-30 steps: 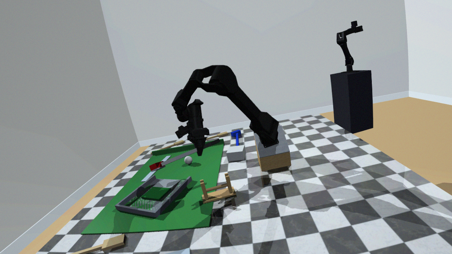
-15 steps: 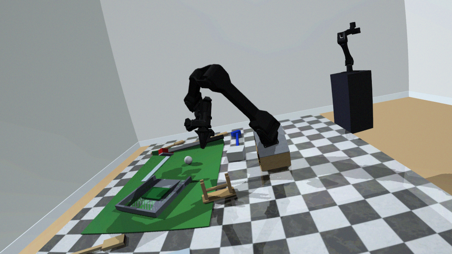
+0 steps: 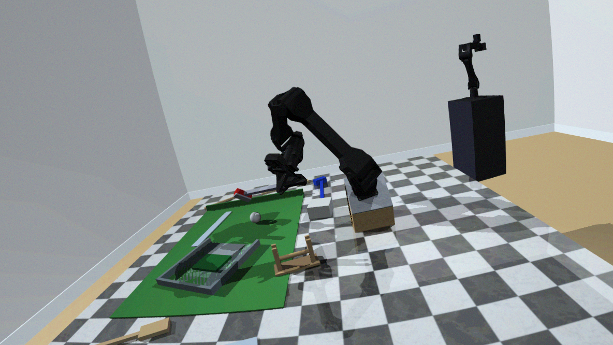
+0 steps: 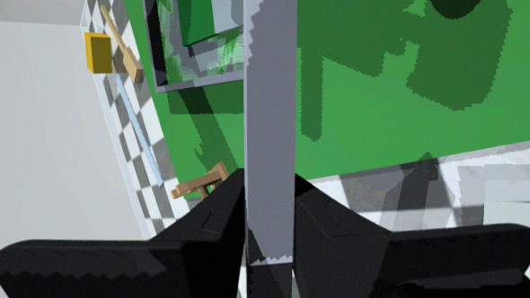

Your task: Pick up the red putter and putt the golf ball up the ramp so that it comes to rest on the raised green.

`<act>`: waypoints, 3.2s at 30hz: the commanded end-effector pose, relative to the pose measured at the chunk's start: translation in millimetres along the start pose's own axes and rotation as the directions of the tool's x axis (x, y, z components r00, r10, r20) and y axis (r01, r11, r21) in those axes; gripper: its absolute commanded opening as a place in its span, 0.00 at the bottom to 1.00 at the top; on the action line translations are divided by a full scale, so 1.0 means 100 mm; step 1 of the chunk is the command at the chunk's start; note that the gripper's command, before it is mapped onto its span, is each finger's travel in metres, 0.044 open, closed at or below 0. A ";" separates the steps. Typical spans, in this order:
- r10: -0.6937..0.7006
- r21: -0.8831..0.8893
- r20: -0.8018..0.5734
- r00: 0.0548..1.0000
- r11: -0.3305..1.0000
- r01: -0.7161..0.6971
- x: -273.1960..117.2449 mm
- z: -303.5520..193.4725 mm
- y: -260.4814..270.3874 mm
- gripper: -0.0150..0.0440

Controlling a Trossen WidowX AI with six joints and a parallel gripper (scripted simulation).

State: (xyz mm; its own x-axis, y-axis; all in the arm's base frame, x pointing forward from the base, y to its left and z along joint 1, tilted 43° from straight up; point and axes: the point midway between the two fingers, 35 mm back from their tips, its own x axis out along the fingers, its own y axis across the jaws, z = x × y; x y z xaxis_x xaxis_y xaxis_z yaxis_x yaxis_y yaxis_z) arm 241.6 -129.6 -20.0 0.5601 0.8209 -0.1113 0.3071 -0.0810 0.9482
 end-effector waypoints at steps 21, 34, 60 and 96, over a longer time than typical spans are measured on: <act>0.106 0.212 0.045 0.993 0.971 -0.113 0.00 0.07 -0.57 0.25; 0.106 0.205 0.044 0.993 0.972 -0.113 0.04 0.08 -0.72 0.25; 0.107 0.211 0.037 0.994 0.971 -0.112 0.07 0.07 -0.87 0.25; 0.114 0.201 0.040 0.993 0.972 -0.120 0.96 -0.16 -0.01 0.25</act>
State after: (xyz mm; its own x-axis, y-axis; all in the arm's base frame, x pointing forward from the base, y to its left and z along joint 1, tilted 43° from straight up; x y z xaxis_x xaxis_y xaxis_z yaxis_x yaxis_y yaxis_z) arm 284.6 -46.4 -30.7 0.6162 0.7872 -0.0218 0.3763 -0.2700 0.8863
